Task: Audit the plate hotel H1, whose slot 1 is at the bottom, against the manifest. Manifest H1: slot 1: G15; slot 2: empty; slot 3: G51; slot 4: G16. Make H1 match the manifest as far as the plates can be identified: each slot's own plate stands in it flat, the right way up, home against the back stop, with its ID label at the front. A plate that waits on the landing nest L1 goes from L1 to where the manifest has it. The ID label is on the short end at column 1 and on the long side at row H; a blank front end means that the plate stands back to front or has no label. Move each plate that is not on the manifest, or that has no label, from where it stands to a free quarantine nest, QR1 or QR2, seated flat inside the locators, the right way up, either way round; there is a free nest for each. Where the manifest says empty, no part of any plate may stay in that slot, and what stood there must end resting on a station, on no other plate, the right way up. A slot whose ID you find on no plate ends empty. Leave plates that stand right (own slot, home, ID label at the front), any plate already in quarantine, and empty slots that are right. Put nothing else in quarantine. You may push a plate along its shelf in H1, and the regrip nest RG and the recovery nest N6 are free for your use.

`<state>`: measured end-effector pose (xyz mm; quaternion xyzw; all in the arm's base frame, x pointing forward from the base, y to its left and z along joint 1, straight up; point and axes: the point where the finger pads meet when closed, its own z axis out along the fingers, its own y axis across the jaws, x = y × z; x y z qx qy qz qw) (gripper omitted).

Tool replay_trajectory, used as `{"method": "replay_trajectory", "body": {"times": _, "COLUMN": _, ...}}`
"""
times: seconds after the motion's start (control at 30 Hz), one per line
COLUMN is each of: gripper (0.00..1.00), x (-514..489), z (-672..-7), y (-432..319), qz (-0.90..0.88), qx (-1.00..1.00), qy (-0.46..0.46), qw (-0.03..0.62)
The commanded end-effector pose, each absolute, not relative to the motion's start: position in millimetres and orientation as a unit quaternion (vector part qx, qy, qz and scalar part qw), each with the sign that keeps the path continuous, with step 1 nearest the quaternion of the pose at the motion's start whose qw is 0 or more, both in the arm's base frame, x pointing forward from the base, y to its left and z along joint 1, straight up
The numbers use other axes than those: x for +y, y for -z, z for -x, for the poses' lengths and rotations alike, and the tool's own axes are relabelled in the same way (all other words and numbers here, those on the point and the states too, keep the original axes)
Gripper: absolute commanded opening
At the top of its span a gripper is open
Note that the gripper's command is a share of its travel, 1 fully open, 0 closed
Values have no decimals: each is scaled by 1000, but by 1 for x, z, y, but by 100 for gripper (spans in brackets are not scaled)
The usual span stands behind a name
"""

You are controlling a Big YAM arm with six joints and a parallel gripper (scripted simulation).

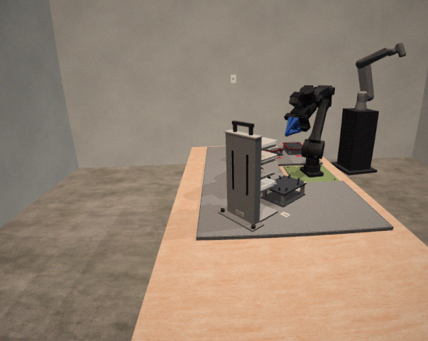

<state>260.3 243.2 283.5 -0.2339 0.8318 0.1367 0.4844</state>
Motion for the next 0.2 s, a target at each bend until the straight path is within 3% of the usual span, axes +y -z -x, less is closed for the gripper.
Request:
{"method": "replay_trajectory", "body": {"times": 0.0, "gripper": 0, "x": 248, "z": -262, "y": -309, "qz": 227, "qx": 821, "qy": -151, "qw": 501}}
{"method": "replay_trajectory", "body": {"times": 0.17, "gripper": 0, "x": 248, "z": -262, "y": -309, "qz": 227, "qx": 821, "qy": -151, "qw": 501}}
